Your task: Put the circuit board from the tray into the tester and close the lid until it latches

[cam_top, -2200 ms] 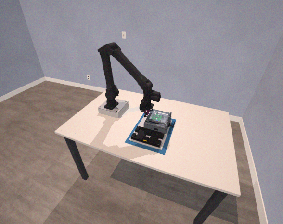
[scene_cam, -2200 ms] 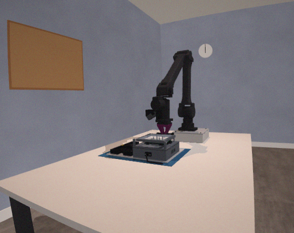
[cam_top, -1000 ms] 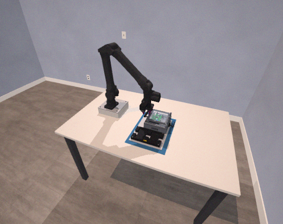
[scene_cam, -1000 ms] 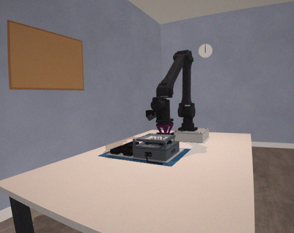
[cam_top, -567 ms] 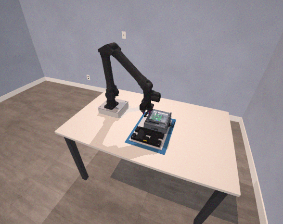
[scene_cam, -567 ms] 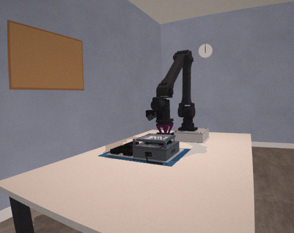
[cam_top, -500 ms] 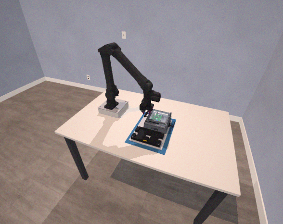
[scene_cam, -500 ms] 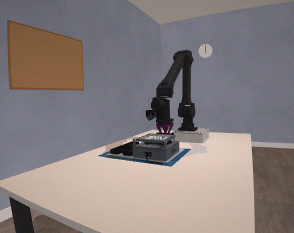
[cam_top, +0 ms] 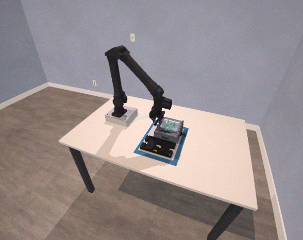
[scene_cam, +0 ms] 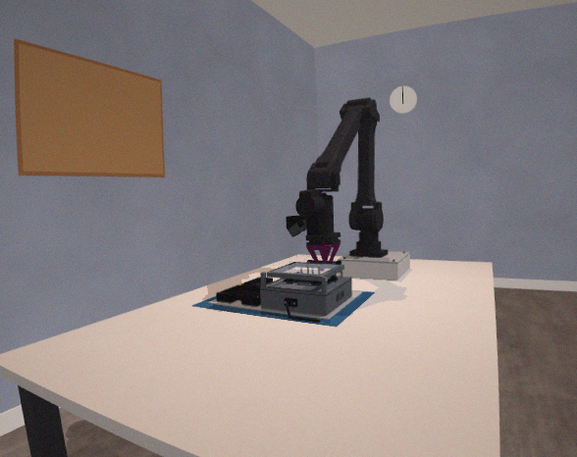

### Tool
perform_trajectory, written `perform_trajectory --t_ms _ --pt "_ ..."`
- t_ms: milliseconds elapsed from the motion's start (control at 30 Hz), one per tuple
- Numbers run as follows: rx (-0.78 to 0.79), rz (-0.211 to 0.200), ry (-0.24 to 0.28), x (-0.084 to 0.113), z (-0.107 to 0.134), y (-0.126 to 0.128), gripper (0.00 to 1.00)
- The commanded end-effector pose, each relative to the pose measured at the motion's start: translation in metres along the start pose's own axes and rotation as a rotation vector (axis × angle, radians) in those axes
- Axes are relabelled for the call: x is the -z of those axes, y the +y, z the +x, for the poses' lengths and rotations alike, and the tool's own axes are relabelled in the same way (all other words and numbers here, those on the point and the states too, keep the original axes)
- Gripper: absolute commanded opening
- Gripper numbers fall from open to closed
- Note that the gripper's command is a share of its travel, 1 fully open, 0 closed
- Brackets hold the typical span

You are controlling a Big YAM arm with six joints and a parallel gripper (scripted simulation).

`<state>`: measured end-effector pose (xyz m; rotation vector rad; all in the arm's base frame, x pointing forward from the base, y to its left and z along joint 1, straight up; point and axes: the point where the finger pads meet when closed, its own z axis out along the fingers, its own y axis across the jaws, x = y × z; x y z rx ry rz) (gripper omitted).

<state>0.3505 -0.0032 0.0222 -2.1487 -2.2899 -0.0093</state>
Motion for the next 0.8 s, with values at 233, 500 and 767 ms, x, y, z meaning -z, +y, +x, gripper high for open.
perform_trajectory --t_ms 233,500,767 --pt "0.009 -0.063 -0.004 0.034 0.000 0.025 0.48" --pt "0.009 -0.061 -0.004 0.048 0.000 0.024 0.48" --pt "0.009 -0.064 -0.005 0.057 0.000 0.024 0.48"
